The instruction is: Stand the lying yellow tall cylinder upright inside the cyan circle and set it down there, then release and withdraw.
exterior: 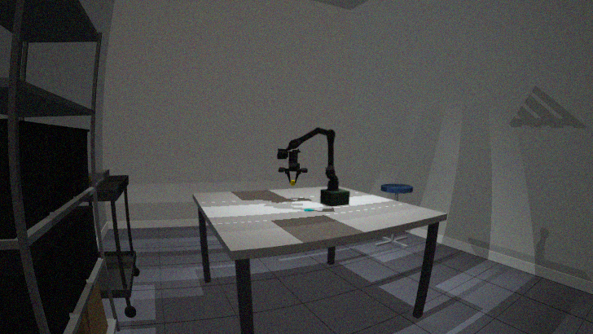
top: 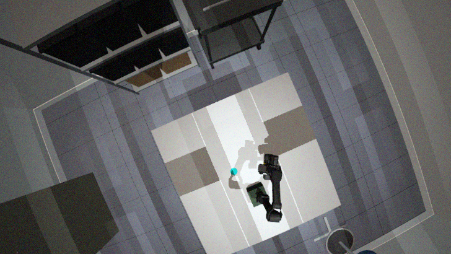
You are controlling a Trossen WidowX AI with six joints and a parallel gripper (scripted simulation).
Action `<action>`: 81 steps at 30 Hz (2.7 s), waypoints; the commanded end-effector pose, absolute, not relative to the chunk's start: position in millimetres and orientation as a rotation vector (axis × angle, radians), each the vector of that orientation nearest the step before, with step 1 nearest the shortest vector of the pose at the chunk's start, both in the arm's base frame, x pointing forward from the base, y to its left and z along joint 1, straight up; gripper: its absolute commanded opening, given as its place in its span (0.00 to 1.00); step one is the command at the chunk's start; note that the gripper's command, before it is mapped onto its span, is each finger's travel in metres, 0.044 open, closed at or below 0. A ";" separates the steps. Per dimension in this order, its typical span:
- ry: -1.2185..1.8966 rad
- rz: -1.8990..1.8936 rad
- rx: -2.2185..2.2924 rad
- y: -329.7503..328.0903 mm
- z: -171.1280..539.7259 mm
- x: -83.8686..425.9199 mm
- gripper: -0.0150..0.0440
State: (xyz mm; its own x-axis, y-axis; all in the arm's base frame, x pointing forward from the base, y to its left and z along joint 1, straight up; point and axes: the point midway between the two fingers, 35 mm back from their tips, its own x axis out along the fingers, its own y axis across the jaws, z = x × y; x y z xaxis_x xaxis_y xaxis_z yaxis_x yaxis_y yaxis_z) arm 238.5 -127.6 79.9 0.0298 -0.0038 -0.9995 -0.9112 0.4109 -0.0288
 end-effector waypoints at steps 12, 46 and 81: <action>1.324 0.917 -0.938 -83.2 83.3 256.1 0.43; 1.325 0.926 -0.935 5.9 90.1 272.4 0.43; 1.329 0.930 -0.930 100.8 97.4 256.8 0.43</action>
